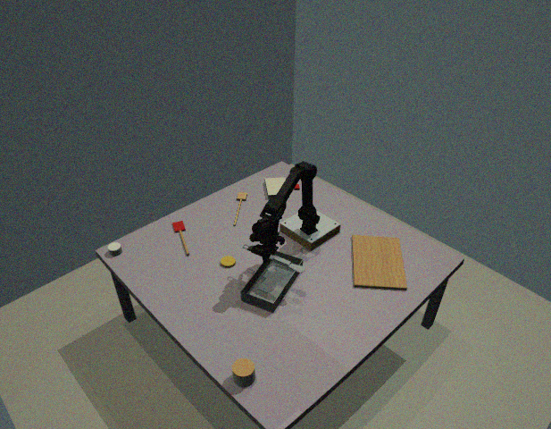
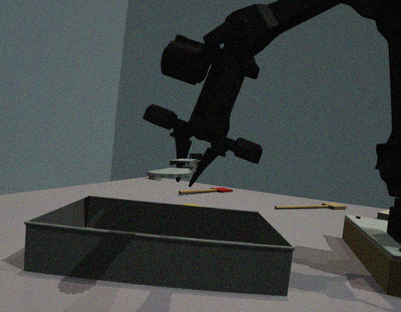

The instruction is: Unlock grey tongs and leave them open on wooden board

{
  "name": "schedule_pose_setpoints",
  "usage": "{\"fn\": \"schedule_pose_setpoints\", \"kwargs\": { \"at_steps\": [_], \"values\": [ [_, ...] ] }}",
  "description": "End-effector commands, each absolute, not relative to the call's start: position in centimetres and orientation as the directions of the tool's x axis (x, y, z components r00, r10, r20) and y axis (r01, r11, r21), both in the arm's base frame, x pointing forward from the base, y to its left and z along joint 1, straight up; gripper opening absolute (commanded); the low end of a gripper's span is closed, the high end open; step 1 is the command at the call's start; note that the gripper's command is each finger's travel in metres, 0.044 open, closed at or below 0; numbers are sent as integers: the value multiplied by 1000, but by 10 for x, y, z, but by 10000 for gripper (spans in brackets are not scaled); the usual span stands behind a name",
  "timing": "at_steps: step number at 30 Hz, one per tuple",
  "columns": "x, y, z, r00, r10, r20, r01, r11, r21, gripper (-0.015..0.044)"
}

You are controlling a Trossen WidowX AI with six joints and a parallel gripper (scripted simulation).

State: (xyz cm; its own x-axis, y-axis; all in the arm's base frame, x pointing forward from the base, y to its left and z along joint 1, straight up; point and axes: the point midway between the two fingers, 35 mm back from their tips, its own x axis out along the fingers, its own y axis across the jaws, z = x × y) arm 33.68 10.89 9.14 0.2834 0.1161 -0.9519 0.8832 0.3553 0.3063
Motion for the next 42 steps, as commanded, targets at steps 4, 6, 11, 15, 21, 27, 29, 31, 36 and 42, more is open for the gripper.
{"fn": "schedule_pose_setpoints", "kwargs": {
  "at_steps": [4,6,11,15,21,27,29,31,36,42],
  "values": [
    [339,110,93,212,84,-974,905,359,228,-150],
    [339,110,93,187,74,-979,910,361,202,-150],
    [339,110,93,125,49,-991,921,366,134,-150],
    [338,111,93,75,28,-997,926,369,79,-150],
    [337,111,94,31,9,-999,928,371,32,-150],
    [336,112,93,29,12,-1000,925,379,31,-150],
    [335,116,93,29,12,-1000,919,394,31,-150],
    [332,125,93,29,13,-1000,906,422,31,-150],
    [321,152,94,28,16,-999,856,516,32,-150],
    [305,184,95,28,21,-999,784,619,35,-150]
  ]
}}
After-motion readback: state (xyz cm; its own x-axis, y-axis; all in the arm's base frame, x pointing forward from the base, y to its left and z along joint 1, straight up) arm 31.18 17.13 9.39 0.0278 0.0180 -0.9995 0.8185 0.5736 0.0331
